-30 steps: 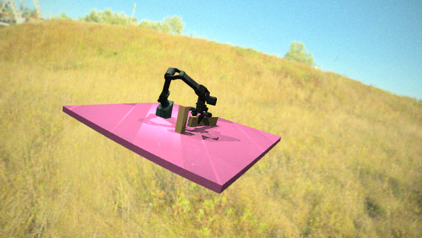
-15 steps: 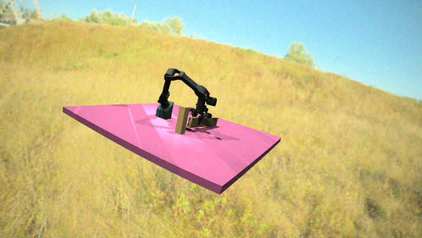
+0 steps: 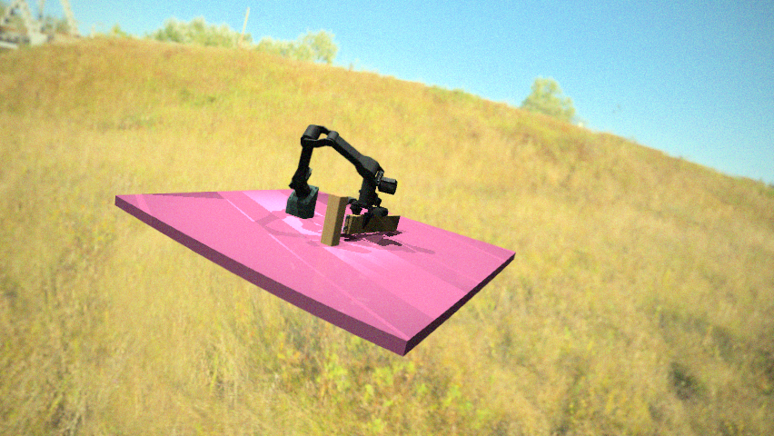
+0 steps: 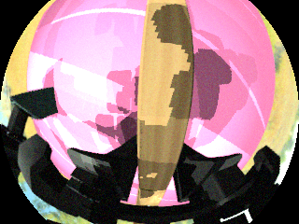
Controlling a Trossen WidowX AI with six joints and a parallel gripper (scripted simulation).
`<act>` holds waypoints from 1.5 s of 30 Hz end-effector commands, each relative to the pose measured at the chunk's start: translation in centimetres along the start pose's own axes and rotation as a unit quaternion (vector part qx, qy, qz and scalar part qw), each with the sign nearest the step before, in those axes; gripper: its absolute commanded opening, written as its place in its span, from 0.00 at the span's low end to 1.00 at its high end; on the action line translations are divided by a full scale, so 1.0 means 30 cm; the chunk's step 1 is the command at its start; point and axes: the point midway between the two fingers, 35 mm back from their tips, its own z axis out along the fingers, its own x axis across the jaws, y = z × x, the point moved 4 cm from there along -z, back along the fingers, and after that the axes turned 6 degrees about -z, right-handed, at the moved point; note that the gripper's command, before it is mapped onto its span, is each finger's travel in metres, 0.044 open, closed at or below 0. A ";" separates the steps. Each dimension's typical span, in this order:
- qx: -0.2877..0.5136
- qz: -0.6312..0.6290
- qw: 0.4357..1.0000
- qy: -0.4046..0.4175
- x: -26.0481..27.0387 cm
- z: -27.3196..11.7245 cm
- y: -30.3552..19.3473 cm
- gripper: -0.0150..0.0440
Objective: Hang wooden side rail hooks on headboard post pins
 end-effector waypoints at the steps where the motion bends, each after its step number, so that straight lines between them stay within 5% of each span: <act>1: -0.001 -0.001 1.000 -0.006 -0.001 -0.009 0.000 0.25; 45: -0.001 -0.001 1.000 -0.006 -0.007 -0.015 -0.017 0.25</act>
